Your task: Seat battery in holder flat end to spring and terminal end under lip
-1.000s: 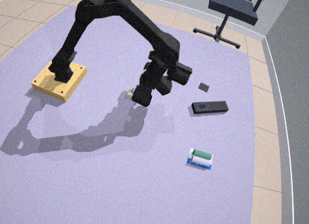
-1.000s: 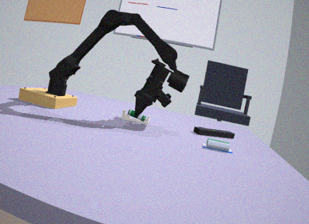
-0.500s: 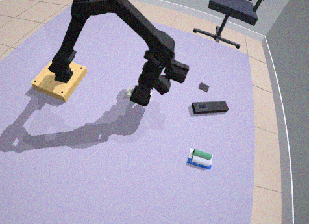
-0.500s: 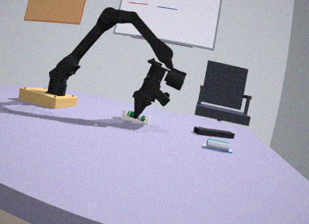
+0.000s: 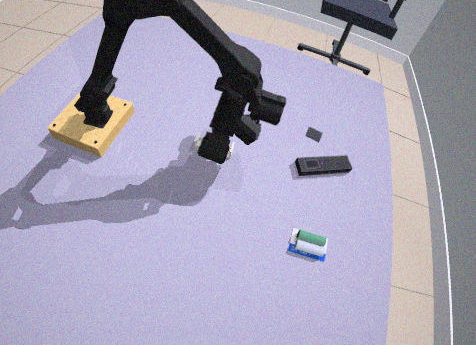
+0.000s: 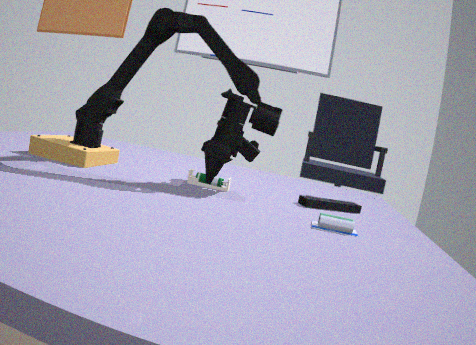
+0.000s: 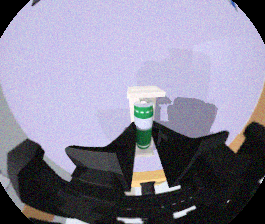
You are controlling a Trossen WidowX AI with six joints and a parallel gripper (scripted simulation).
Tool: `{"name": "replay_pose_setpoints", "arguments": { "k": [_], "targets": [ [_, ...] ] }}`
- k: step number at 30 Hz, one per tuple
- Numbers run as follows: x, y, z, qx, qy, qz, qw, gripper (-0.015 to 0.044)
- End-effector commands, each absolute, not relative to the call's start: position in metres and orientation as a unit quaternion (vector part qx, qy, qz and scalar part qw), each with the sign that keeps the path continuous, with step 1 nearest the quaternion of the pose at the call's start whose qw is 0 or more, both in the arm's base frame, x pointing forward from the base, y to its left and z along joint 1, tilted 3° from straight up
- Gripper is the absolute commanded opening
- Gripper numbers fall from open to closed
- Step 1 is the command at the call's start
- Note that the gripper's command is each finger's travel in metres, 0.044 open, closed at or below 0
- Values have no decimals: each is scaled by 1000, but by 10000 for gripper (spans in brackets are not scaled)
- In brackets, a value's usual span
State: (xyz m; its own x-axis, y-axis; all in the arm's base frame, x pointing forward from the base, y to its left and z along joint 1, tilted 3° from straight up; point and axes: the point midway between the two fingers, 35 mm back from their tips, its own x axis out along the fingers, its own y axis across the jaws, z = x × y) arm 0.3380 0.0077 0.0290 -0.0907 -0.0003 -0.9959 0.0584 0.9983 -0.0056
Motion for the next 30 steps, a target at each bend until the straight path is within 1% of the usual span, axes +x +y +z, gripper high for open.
{"name": "replay_pose_setpoints", "arguments": {
  "k": [1, 30],
  "targets": [
    [340, 7, 30, 19, 727, -25, 686, 69],
    [325, 8, 27, 22, 727, -23, 685, 69]
  ]
}}
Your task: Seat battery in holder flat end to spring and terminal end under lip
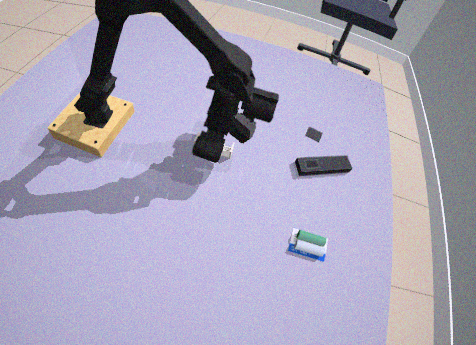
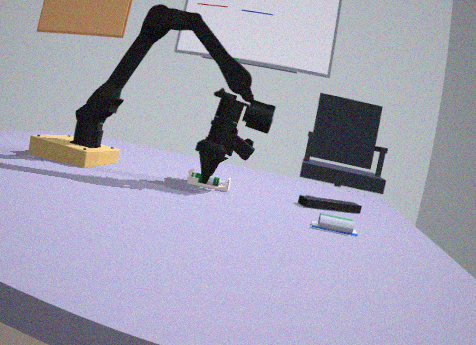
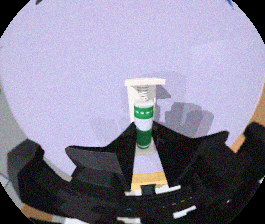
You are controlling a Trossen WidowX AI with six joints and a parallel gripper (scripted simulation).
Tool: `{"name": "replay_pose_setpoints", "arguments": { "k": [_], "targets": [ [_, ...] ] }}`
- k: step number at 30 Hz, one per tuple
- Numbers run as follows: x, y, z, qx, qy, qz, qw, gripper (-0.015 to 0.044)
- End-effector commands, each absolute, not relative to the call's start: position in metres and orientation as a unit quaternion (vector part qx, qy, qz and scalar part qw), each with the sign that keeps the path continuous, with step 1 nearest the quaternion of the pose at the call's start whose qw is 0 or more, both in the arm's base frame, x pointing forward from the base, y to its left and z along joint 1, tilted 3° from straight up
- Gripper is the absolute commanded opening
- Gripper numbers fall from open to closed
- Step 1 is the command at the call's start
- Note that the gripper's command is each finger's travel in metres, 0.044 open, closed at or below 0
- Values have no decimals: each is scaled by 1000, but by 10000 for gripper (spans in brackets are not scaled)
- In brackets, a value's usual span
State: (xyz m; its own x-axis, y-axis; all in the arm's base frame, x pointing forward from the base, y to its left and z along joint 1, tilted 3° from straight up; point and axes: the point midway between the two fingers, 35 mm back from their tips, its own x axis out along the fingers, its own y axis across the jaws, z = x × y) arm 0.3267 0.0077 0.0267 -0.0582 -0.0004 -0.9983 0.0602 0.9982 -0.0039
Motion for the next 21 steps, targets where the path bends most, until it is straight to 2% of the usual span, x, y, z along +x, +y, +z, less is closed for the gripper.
{"name": "replay_pose_setpoints", "arguments": {
  "k": [1, 7, 11, 21],
  "targets": [
    [325, 8, 27, 22, 727, -23, 686, 69],
    [325, 8, 27, 22, 727, -23, 686, 69],
    [325, 8, 27, 22, 727, -23, 686, 171],
    [325, 8, 41, 21, 727, -22, 686, 171]
  ]
}}
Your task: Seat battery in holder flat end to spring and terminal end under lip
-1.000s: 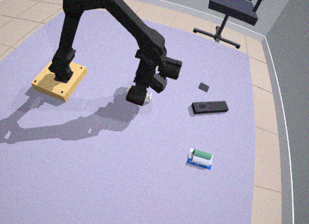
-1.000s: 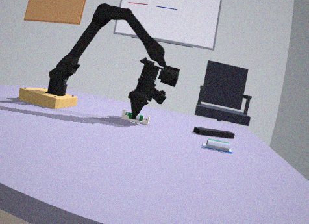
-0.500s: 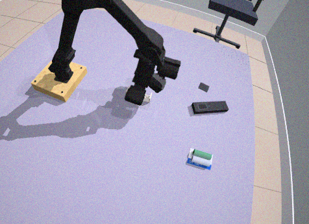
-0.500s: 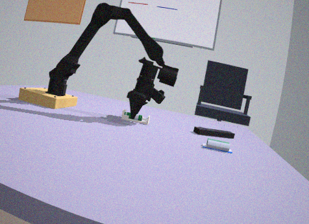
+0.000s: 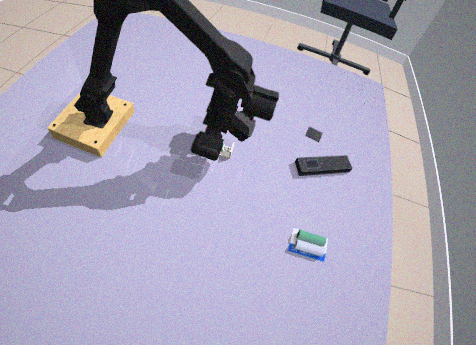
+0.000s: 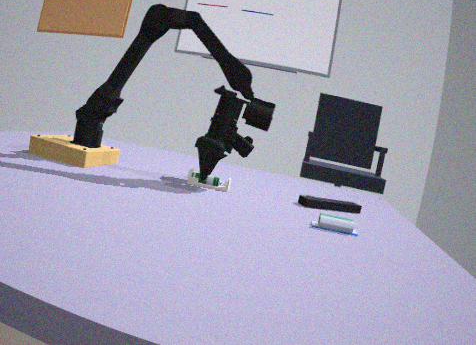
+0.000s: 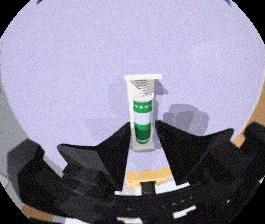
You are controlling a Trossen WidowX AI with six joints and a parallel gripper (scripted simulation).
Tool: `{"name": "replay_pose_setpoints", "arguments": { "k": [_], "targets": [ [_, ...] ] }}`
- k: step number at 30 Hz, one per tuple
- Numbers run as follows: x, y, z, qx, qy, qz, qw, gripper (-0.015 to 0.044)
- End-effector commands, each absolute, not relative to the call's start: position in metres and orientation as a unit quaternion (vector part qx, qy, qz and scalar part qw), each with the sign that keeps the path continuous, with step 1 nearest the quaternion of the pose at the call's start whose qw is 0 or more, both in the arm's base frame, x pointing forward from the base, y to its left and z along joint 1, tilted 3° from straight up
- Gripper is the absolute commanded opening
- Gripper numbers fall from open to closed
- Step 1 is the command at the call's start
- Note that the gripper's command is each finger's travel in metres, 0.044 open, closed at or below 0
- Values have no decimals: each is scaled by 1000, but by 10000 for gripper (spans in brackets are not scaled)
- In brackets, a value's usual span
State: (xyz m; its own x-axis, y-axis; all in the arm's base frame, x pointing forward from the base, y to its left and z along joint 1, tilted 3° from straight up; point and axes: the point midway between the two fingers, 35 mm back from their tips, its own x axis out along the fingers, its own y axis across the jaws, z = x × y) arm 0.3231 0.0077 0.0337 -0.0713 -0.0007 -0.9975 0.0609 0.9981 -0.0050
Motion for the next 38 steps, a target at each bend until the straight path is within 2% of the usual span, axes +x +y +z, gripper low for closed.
{"name": "replay_pose_setpoints", "arguments": {
  "k": [1, 5, 15, 38],
  "targets": [
    [325, 8, 41, 21, 727, -22, 686, 171],
    [325, 8, 41, 21, 727, -22, 686, 171],
    [318, 7, 113, 21, 727, -22, 686, 433],
    [318, 7, 115, 21, 727, -22, 686, 440]
  ]
}}
